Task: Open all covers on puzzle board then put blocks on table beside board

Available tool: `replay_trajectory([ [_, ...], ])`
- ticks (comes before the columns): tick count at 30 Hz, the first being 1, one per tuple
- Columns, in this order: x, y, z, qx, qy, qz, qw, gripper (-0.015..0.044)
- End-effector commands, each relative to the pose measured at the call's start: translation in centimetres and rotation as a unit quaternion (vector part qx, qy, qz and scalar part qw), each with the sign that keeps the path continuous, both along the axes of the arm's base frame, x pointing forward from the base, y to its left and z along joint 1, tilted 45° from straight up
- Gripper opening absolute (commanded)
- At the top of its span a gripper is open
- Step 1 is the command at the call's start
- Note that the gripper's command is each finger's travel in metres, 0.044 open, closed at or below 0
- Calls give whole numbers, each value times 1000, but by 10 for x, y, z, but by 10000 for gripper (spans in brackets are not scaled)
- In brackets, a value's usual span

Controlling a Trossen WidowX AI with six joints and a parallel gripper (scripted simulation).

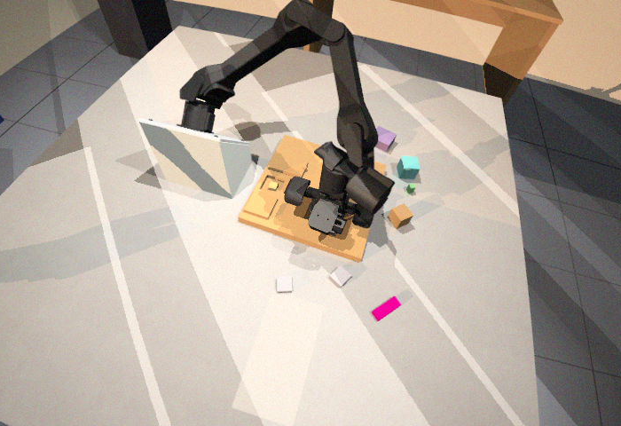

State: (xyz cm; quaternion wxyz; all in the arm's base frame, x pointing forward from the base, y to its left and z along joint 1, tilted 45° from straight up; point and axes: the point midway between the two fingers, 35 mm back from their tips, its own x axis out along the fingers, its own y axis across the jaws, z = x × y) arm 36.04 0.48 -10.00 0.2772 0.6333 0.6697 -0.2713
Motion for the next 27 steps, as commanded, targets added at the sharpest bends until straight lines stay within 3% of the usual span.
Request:
replay_trajectory([
  [1,6,3,1,2,1,0,1000,0],
  [27,29,16,12,3,0,0,1000,0],
])
